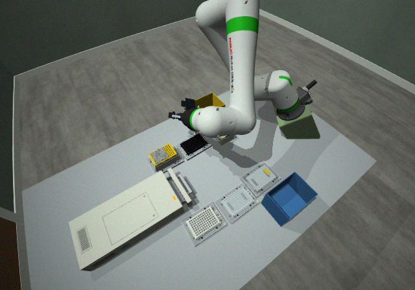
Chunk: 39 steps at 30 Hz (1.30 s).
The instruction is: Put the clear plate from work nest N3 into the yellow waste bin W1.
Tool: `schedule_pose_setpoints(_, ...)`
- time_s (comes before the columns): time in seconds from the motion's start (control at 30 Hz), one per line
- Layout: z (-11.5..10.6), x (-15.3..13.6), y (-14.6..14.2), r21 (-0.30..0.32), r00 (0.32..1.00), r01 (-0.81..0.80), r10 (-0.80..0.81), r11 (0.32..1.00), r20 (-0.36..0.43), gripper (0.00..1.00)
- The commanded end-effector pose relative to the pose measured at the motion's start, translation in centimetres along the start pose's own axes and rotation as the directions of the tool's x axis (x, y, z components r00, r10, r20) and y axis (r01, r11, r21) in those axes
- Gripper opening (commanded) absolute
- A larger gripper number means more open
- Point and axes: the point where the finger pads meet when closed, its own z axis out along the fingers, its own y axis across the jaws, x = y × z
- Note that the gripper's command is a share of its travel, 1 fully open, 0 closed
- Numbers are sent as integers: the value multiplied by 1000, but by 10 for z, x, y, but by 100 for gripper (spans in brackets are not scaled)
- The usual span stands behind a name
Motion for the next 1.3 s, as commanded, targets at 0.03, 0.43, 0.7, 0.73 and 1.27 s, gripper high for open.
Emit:
schedule_pose_setpoints(0.03, -23, -7, 4, -40, 982, 179, -175, 983, 75, 10)
schedule_pose_setpoints(0.43, -50, -18, 13, -33, 901, 404, -392, 914, 188, 10)
schedule_pose_setpoints(0.7, -73, -26, 21, 4, 806, 548, -529, 836, 266, 10)
schedule_pose_setpoints(0.73, -77, -28, 23, 14, 785, 572, -552, 820, 279, 10)
schedule_pose_setpoints(1.27, -115, -39, 38, 151, 532, 769, -753, 621, 388, 10)
